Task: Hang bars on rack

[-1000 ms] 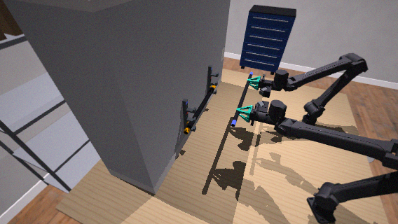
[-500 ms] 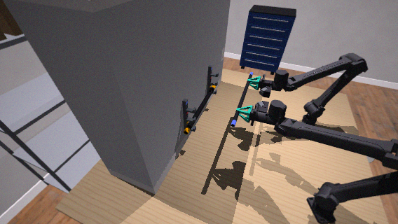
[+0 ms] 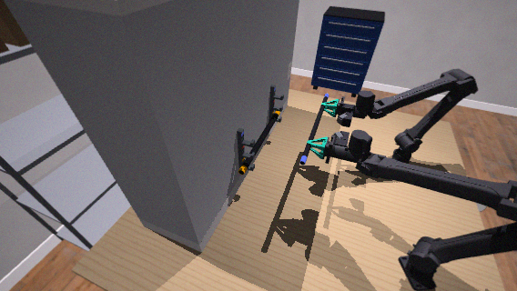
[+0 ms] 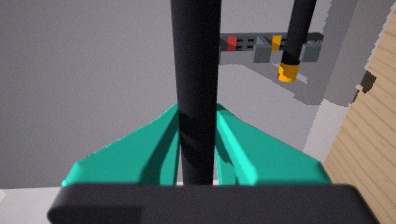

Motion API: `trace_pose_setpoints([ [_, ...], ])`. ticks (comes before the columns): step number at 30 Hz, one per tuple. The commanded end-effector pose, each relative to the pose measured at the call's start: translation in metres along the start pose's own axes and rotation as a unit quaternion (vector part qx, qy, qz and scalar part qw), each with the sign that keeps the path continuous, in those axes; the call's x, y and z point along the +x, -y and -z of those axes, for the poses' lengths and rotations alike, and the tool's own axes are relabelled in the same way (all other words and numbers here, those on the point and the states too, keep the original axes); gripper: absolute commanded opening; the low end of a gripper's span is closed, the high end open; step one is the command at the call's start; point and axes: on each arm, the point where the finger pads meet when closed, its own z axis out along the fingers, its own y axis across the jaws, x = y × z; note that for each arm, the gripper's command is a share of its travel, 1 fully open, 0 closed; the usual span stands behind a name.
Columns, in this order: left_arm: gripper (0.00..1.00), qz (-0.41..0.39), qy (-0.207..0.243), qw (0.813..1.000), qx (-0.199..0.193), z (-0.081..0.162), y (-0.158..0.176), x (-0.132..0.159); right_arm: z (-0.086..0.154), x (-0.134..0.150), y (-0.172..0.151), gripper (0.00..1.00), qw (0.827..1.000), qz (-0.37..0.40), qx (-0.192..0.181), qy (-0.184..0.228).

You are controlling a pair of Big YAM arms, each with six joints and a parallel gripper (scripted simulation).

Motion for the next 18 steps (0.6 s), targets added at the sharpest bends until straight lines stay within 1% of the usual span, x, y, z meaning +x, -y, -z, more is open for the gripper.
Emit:
trace_pose_setpoints([
  [1,0.0,0.022,-0.01,0.998,-0.061,-0.0047,-0.0773,0.0108,0.0046,0.002,0.0548,0.0,0.998,-0.028,0.052,-0.003],
  [18,0.0,0.022,-0.01,0.998,-0.061,-0.0043,-0.0757,0.0111,0.0051,0.0013,0.0467,0.0,0.998,-0.028,0.052,-0.003],
])
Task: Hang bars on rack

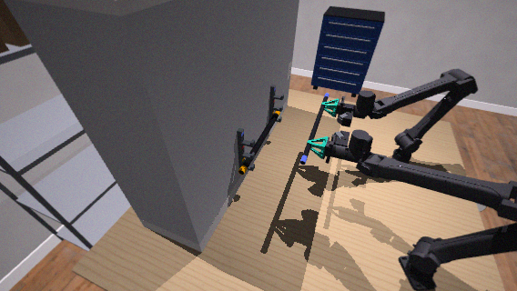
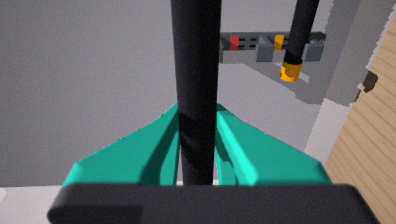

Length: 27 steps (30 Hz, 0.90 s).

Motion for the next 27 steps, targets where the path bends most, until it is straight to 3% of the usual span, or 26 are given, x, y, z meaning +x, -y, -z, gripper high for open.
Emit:
trace_pose_setpoints([
  [1,0.0,0.021,-0.01,0.998,-0.059,-0.006,-0.073,0.01,0.004,0.002,0.044,0.0,0.999,-0.024,0.046,-0.003],
  [27,0.0,0.021,-0.01,0.998,-0.059,-0.006,-0.066,0.009,0.003,0.003,0.034,0.0,0.999,-0.024,0.046,-0.003],
])
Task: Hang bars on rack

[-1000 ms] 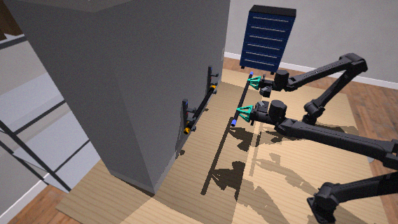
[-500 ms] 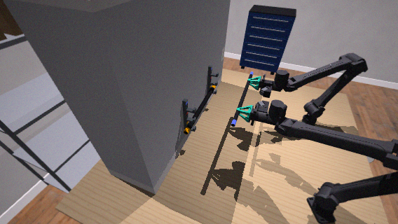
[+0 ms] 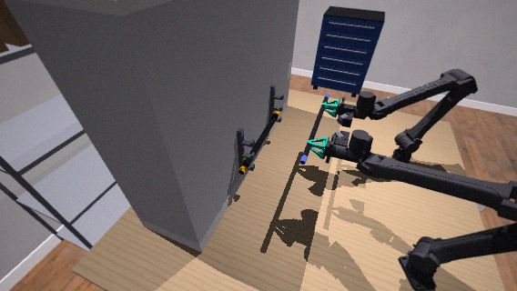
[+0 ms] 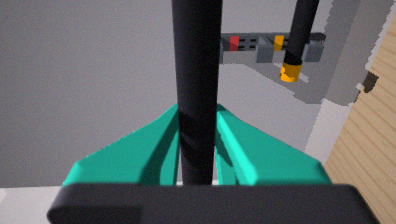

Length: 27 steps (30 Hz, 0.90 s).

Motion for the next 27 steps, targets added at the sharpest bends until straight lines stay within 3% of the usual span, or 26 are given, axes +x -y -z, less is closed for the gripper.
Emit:
trace_pose_setpoints([
  [1,0.0,0.021,-0.011,0.998,-0.059,-0.006,-0.066,0.01,0.001,0.002,0.035,0.0,0.999,-0.021,0.039,-0.004],
  [27,0.0,0.02,-0.011,0.998,-0.059,-0.008,-0.054,0.01,-0.001,0.002,0.028,0.0,0.999,-0.021,0.039,-0.004],
])
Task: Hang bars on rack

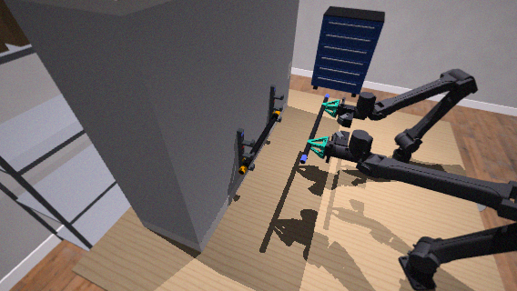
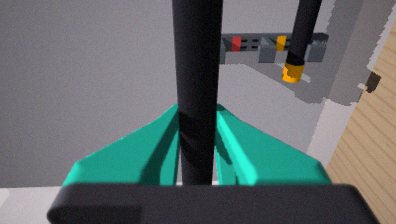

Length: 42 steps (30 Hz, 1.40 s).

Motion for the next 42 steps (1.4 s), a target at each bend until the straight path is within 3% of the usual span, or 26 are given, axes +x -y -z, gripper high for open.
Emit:
trace_pose_setpoints([
  [1,0.0,0.023,-0.012,0.998,-0.055,-0.008,-0.052,0.01,-0.002,0.002,0.029,0.0,0.999,-0.017,0.033,-0.004],
  [32,0.0,0.023,-0.012,0.998,-0.055,-0.006,-0.037,0.01,-0.004,0.001,0.023,0.0,0.999,-0.017,0.033,-0.004],
  [42,0.0,0.023,-0.012,0.998,-0.055,-0.019,-0.034,0.011,-0.021,0.001,0.022,0.0,0.999,-0.017,0.034,-0.004],
])
